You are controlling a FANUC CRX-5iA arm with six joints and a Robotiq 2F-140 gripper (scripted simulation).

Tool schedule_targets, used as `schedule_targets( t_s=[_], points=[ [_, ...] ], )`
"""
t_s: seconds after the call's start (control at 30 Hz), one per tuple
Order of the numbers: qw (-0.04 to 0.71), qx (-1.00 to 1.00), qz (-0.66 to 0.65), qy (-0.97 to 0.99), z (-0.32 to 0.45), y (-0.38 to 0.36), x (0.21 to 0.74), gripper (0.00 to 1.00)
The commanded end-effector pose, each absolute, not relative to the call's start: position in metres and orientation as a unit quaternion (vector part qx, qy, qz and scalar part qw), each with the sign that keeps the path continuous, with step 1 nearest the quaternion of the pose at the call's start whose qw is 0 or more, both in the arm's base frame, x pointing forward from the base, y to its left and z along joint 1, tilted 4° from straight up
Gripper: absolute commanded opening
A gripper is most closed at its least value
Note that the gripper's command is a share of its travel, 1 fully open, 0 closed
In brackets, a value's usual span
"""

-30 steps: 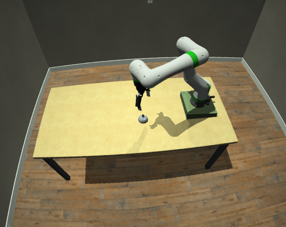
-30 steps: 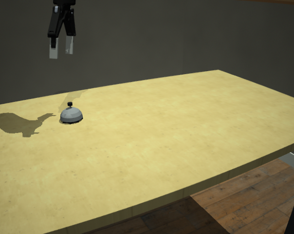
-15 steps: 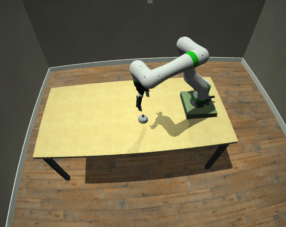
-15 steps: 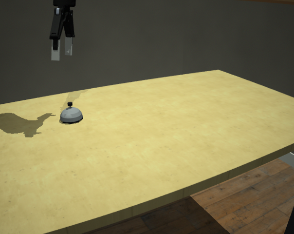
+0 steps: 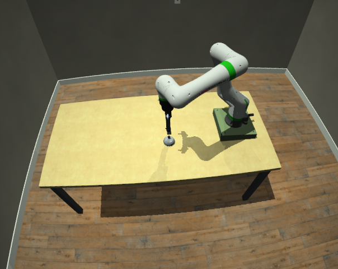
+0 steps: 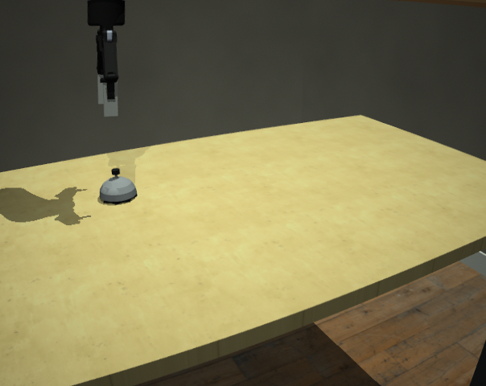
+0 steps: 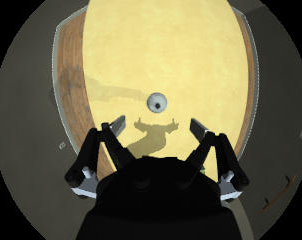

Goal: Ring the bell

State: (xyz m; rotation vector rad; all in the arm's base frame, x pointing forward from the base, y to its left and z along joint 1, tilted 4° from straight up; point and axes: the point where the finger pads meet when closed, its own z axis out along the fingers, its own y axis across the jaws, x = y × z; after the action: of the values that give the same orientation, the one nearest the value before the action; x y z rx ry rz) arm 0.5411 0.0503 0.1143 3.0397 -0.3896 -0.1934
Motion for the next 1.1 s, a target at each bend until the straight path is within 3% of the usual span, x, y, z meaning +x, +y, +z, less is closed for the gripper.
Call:
schedule_targets(
  t_s=[0.0, 0.73, 0.77, 1.07],
  points=[
    [0.024, 0.997, -0.053, -0.045, 0.102, 0.048, 0.542, 1.0],
    [0.014, 0.99, -0.032, 0.14, 0.074, 0.043, 0.541, 1.0],
    [0.014, 0.99, -0.032, 0.14, 0.074, 0.043, 0.541, 0.0],
    [0.014, 0.99, -0.032, 0.14, 0.074, 0.043, 0.541, 0.0]
  ],
)
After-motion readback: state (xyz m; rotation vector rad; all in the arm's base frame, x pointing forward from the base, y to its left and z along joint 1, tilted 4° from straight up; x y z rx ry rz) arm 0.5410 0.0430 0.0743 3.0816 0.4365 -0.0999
